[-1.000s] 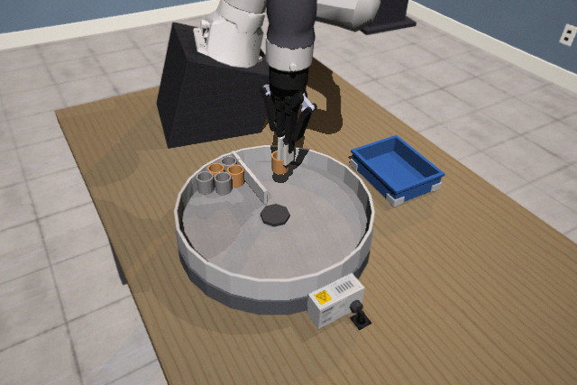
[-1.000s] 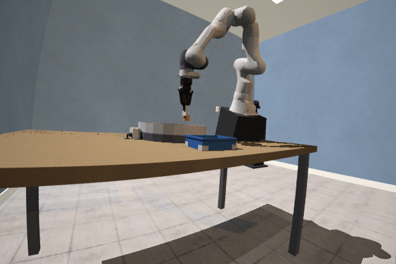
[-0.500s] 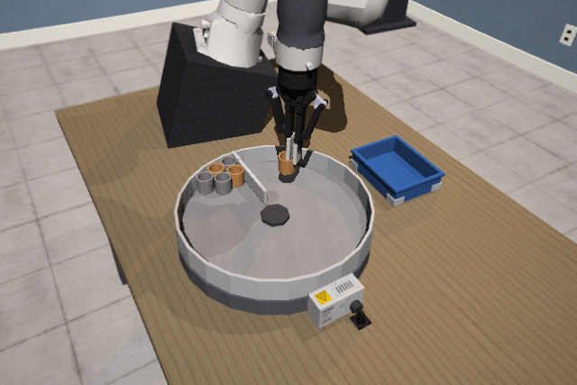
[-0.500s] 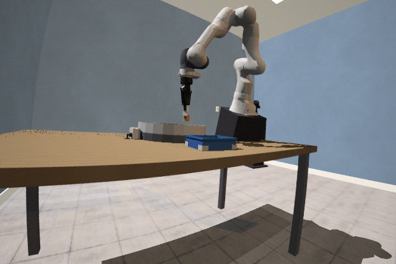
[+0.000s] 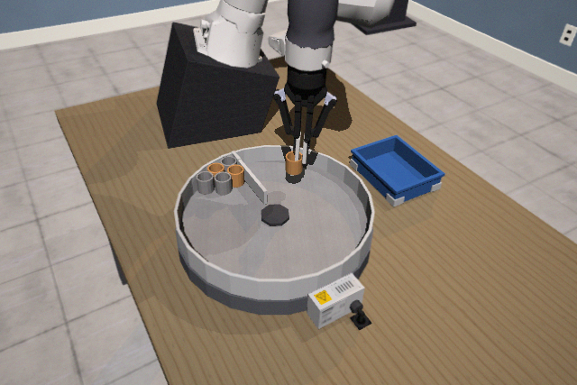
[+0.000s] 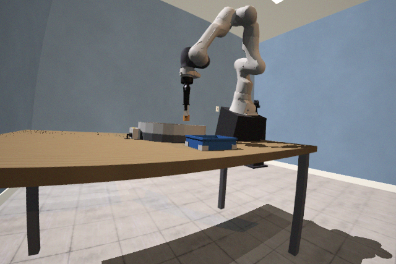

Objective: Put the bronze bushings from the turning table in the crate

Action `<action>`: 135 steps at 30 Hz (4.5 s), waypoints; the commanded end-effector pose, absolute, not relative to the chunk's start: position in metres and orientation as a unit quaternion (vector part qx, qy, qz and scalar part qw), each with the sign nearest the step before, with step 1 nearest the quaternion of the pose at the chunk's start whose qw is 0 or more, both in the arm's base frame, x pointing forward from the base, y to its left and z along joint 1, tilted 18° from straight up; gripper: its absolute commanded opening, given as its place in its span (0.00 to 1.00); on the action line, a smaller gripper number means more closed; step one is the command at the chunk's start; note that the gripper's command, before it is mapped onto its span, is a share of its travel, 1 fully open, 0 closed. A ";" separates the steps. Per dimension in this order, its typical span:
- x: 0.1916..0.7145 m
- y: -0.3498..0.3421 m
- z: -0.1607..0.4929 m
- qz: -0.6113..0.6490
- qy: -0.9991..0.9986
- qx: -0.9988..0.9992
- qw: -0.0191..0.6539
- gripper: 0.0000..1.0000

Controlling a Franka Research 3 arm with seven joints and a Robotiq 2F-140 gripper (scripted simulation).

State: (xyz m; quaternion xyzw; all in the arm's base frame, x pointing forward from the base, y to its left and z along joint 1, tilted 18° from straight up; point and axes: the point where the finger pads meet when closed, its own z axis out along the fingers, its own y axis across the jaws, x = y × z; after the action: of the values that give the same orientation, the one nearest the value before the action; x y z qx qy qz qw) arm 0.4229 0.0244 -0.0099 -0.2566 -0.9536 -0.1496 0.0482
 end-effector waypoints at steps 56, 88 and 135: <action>0.433 0.085 0.011 -0.153 -0.943 0.292 -0.045 0.00; 0.435 0.119 0.022 -0.133 -0.827 0.540 -0.086 0.00; 0.433 0.169 0.041 -0.085 -0.547 0.822 -0.132 0.00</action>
State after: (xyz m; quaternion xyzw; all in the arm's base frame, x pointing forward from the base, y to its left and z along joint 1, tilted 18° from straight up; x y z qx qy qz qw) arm 0.4310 0.1674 0.0387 0.7811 -0.6064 -0.0944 -0.1153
